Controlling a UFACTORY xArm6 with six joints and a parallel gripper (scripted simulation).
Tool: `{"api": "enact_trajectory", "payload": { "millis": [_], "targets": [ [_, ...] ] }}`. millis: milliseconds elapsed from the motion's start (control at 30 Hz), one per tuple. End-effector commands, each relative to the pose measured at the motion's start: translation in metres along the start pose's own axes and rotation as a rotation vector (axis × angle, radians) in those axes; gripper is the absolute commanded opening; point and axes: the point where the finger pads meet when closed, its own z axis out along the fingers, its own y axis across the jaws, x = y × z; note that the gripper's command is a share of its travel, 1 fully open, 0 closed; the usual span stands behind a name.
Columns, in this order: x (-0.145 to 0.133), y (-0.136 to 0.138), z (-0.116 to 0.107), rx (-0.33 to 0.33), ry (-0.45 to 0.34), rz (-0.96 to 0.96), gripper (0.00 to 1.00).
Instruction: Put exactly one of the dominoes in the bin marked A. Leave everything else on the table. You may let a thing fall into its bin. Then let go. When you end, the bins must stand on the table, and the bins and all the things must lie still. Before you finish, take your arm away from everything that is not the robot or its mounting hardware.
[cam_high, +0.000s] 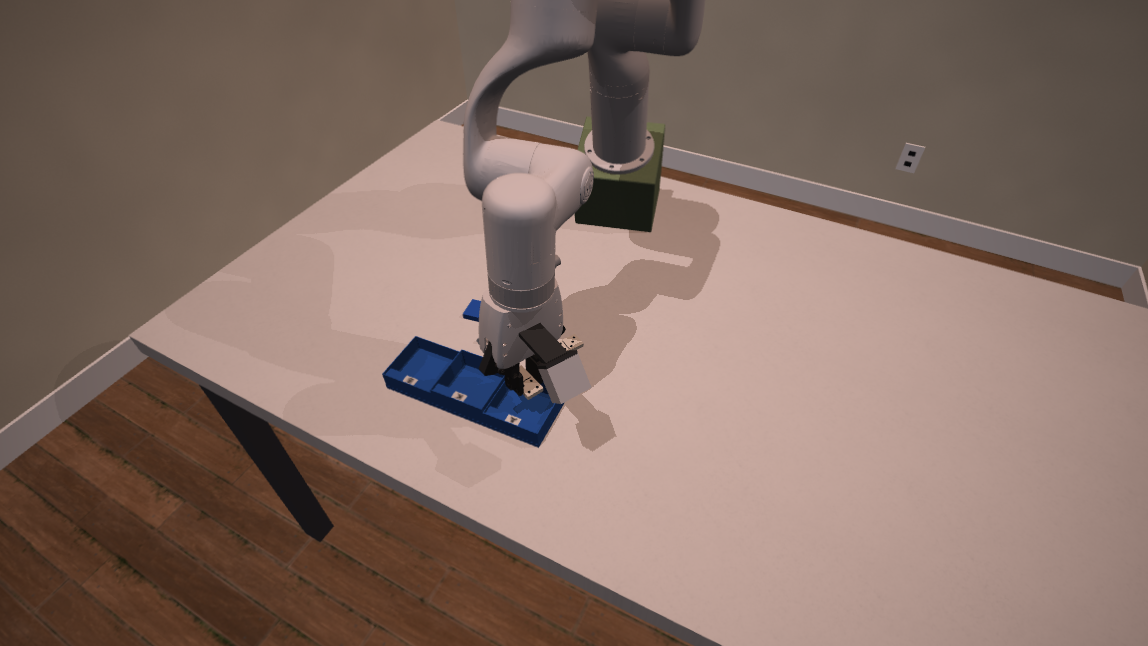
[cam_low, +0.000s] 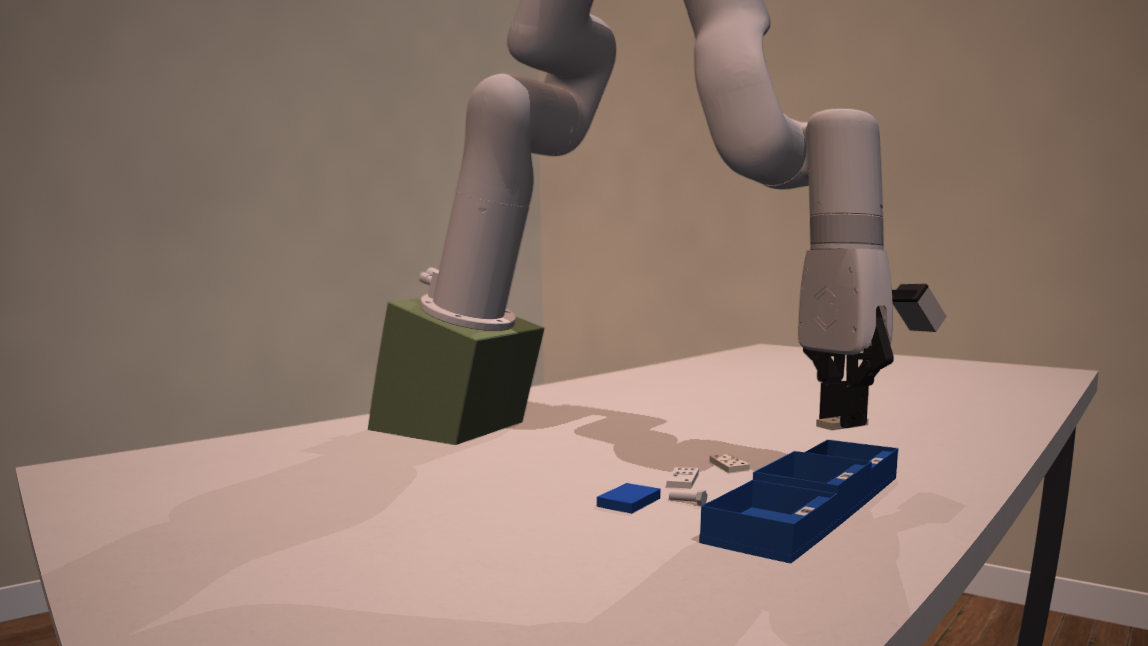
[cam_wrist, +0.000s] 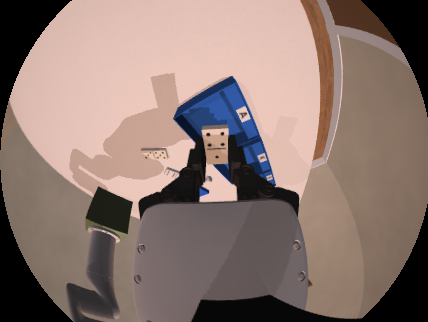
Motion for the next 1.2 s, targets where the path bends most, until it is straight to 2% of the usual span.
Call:
{"api": "enact_trajectory", "payload": {
  "millis": [0,100,167,200,333,900,1167],
  "targets": [
    [0.001,0.001,-0.001,0.006,0.017,-0.156,0.0],
    [0.001,0.001,-0.001,0.004,0.018,-0.274,0.0],
    [0.001,0.001,-0.001,0.004,0.018,-0.274,0.0],
    [0.001,0.001,-0.001,0.009,0.026,-0.383,0.0],
    [0.001,0.001,-0.001,0.018,0.041,-0.463,0.0],
    [0.001,0.001,-0.001,0.018,0.041,-0.463,0.0],
    [0.001,0.001,0.015,0.018,0.041,-0.463,0.0]
  ]
}}
